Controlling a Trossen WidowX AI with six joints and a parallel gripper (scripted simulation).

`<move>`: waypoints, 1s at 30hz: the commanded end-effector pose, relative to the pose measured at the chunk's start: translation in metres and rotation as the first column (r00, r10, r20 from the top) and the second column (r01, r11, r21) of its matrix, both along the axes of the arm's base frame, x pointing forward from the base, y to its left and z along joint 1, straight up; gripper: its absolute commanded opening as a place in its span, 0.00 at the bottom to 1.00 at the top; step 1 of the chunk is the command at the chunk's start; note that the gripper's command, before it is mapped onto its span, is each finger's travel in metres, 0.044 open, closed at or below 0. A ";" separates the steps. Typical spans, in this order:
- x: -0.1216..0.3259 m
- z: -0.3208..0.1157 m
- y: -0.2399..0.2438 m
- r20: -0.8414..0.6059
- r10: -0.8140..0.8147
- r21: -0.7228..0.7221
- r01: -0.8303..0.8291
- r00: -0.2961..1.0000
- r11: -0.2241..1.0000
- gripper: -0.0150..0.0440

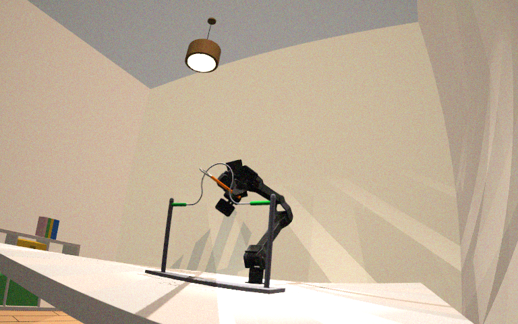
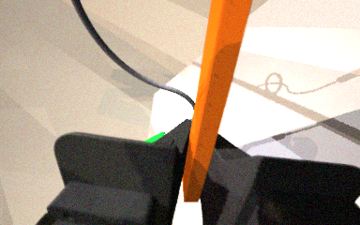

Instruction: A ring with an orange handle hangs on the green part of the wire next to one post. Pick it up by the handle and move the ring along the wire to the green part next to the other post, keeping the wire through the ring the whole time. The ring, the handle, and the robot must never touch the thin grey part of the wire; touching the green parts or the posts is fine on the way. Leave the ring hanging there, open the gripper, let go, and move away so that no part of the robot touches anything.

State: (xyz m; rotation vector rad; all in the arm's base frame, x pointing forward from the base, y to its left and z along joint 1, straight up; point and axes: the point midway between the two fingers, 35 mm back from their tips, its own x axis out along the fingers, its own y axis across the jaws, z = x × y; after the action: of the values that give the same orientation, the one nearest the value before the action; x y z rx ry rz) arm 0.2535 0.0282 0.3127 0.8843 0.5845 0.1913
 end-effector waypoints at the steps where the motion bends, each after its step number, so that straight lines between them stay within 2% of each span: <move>1: 0.000 -0.001 -0.002 0.001 -0.001 -0.073 0.002 1.000 0.997 0.00; 15: 0.000 -0.008 -0.009 -0.001 -0.012 -0.296 0.011 1.000 0.955 0.00; 30: 0.000 -0.013 -0.018 0.003 -0.020 -0.515 0.019 1.000 0.857 0.00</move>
State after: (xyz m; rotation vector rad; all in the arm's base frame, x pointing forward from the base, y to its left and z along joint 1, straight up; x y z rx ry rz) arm 0.2539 0.0121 0.3002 0.4196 0.5909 0.0252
